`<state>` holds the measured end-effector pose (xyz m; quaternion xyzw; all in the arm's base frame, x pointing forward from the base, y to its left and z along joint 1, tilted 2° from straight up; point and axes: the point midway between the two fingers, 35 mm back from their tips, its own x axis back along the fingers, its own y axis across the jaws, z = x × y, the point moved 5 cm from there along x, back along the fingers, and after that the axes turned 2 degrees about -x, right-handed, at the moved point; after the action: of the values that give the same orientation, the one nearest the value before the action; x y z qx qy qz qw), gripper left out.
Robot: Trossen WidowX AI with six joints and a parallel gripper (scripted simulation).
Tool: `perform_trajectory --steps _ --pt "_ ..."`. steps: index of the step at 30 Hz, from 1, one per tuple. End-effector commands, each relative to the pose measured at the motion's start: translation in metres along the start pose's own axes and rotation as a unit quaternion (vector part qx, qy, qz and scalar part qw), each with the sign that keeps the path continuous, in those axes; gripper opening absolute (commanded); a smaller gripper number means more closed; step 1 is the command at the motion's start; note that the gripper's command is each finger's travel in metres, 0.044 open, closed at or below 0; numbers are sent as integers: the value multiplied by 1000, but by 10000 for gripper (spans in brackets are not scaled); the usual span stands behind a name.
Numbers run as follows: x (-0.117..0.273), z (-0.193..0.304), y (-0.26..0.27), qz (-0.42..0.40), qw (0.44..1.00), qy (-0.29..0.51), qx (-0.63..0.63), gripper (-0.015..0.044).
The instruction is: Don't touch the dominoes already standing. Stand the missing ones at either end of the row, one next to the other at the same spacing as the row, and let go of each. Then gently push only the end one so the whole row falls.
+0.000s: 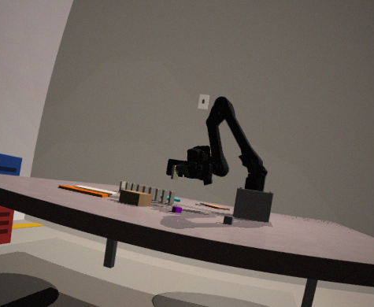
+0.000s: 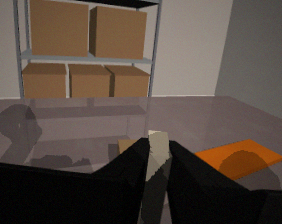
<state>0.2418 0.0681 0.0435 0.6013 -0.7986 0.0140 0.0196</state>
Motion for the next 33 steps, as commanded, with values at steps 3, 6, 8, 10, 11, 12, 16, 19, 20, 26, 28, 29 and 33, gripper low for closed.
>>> perform_trajectory --steps 3,6,8,10,11,12,16,19,20,26,28,29,33 --pt "-2 18 -3 -5 1000 3 3 30" --pt "-3 27 -4 -7 1000 5 3 30" --pt "-3 33 -4 -8 1000 6 3 30" --pt "-4 39 -5 -9 1000 8 3 30" --pt "-4 42 -5 -9 1000 8 3 30" --pt "-4 45 -5 -10 1000 9 3 30" --pt "-5 57 -4 -12 1000 11 3 30" --pt "-6 66 -4 -13 1000 13 3 30" --pt "-6 70 -3 -14 1000 13 3 30" --pt "-7 87 -1 -17 1000 16 2 30" --pt "-7 87 -1 -17 1000 17 2 30" --pt "-7 87 -1 -17 1000 17 2 30" --pt "-7 87 -1 -17 1000 17 2 30"
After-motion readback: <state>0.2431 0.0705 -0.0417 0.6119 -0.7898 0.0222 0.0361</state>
